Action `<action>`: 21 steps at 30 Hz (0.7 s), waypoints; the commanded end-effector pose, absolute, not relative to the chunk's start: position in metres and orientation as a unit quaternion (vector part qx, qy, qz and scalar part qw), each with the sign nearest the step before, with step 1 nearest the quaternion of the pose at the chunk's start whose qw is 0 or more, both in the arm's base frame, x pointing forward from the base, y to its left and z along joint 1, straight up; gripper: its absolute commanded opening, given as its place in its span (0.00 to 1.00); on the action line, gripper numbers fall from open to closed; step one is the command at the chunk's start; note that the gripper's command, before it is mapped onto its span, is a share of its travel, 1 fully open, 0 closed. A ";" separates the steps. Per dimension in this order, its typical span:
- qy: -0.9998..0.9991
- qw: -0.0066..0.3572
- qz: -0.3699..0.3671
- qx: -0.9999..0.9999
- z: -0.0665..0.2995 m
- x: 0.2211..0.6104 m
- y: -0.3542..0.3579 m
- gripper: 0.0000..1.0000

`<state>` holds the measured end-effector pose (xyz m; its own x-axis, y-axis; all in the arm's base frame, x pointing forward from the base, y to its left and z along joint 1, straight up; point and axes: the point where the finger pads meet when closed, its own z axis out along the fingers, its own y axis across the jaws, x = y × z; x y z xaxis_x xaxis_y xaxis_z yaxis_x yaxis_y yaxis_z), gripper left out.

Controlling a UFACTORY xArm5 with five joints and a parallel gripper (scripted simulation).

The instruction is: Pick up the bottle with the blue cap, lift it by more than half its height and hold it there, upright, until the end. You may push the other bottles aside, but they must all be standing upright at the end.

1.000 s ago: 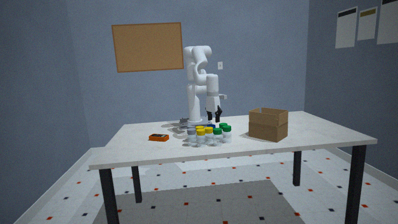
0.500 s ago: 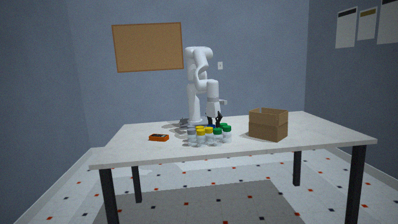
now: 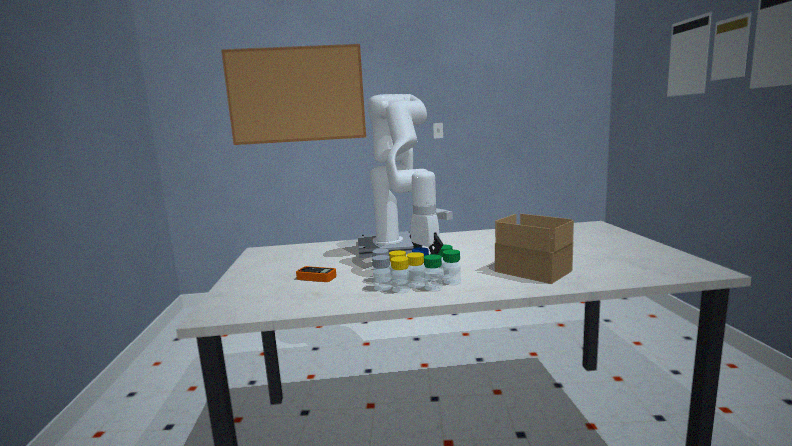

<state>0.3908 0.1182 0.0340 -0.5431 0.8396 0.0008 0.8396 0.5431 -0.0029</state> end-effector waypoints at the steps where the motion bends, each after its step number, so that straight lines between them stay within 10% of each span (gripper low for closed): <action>1: -0.878 0.000 -0.001 -0.478 0.030 0.392 0.119 0.79; 21: -0.878 0.000 0.000 -0.478 0.026 0.394 0.116 0.79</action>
<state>0.3923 0.1167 0.0252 -0.5431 0.8397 0.0006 0.8396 0.5431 -0.0021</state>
